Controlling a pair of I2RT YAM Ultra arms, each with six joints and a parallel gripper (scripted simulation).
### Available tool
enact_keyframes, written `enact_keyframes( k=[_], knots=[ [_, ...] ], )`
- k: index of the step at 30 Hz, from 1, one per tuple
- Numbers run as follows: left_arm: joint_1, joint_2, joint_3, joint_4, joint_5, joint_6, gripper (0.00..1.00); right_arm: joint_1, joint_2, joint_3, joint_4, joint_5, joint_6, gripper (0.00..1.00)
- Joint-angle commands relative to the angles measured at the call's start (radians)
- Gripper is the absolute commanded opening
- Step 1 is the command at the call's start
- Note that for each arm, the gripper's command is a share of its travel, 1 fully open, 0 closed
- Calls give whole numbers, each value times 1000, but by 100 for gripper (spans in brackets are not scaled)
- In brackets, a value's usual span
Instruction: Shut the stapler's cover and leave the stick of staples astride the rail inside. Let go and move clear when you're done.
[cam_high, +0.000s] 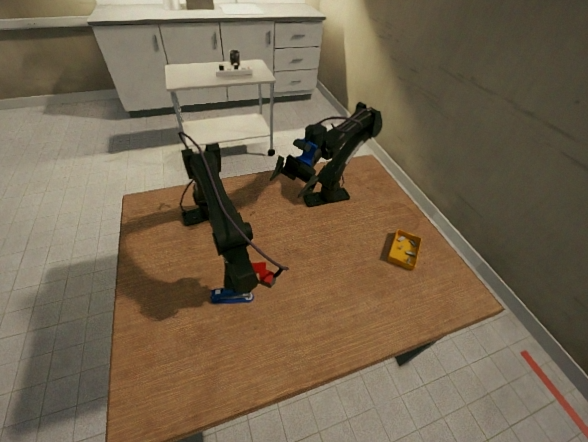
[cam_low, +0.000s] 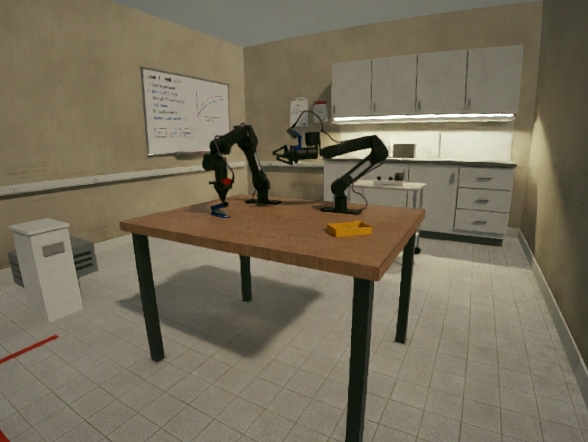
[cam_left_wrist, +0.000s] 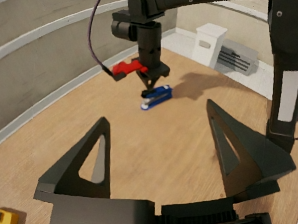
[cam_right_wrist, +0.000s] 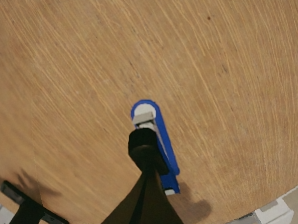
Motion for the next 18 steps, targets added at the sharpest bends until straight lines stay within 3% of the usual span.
enact_keyframes(
  k=[1, 18],
  knots=[
    [-9, -20, 31, -5, -6, -1, 100, -1, -32, -14, 23, -10, 7, 0],
    [-9, -20, 31, -5, -6, -1, 100, 10, -23, -43, 56, -9, 16, 0]
  ],
)
